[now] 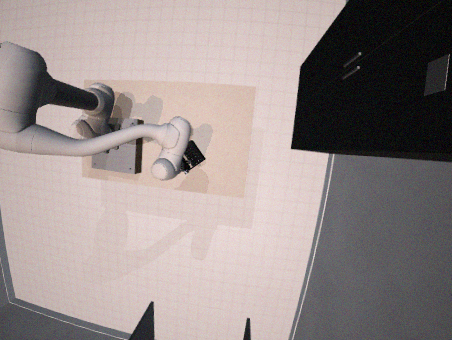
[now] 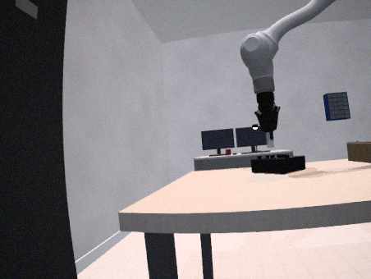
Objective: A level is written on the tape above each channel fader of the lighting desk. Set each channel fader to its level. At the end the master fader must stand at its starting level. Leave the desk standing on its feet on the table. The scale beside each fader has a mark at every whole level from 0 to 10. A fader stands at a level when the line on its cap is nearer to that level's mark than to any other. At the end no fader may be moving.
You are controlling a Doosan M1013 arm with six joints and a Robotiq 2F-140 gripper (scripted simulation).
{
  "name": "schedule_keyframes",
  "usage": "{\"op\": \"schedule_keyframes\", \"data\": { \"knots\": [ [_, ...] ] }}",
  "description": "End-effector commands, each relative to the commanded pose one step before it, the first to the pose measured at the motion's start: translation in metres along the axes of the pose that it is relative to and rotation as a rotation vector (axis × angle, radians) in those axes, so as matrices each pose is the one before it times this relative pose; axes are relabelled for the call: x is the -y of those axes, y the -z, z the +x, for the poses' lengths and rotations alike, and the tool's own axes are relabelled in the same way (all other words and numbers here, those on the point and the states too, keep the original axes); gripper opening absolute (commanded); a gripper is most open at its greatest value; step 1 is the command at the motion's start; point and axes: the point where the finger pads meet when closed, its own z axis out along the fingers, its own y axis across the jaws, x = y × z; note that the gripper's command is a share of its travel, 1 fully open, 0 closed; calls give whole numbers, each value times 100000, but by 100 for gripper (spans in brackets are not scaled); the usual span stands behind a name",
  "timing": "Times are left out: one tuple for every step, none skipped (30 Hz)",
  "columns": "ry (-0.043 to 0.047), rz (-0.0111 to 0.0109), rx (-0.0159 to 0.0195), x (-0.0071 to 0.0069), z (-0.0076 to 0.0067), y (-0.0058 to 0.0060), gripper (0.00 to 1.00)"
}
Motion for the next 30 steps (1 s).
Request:
{"op": "schedule_keyframes", "data": {
  "knots": [
    [4, 2, -22, 3, 3, -2, 0],
    [0, 0, 0, 0, 0, 0, 0],
    [1, 1, -1, 0, 0, -15, 0],
    [1, 1, -1, 0, 0, -18, 0],
    [1, 1, -1, 0, 0, -22, 0],
    [2, 1, -1, 0, 0, -26, 0],
    [2, 1, -1, 0, 0, -30, 0],
    [2, 1, -1, 0, 0, -33, 0],
    [2, 2, -2, 0, -1, -37, 0],
    [3, 2, -2, 0, -1, -41, 0],
    [3, 2, -2, 0, -1, -45, 0],
    [3, 2, -2, 0, -1, -49, 0],
    [3, 2, -2, 0, -1, -52, 0],
    [3, 2, -2, 0, -1, -56, 0],
    [1, 1, -1, -1, -1, -59, 0],
    [0, 0, 0, -1, -1, -61, 0],
    [0, 0, 0, -1, -1, -64, 0],
    [0, 0, 0, 0, 0, 0, 0],
    [0, 0, 0, 0, 0, 0, 0],
    [0, 0, 0, -1, -1, -67, 0],
    [0, 0, 0, -1, -1, -69, 0],
    [0, 0, 0, -1, -1, -71, 0],
    [0, 0, 0, -1, -1, -72, 0],
    [0, 0, 0, -1, -1, -73, 0],
    [0, 0, 0, -1, -1, -74, 0],
    [0, 0, 0, -1, -1, -75, 0],
    [0, 0, 0, -1, -1, -75, 0],
    [0, 0, 0, -1, -1, -75, 0],
    [0, 0, 0, -1, -1, -75, 0],
    [0, 0, 0, -1, -1, -74, 0]
  ]
}}
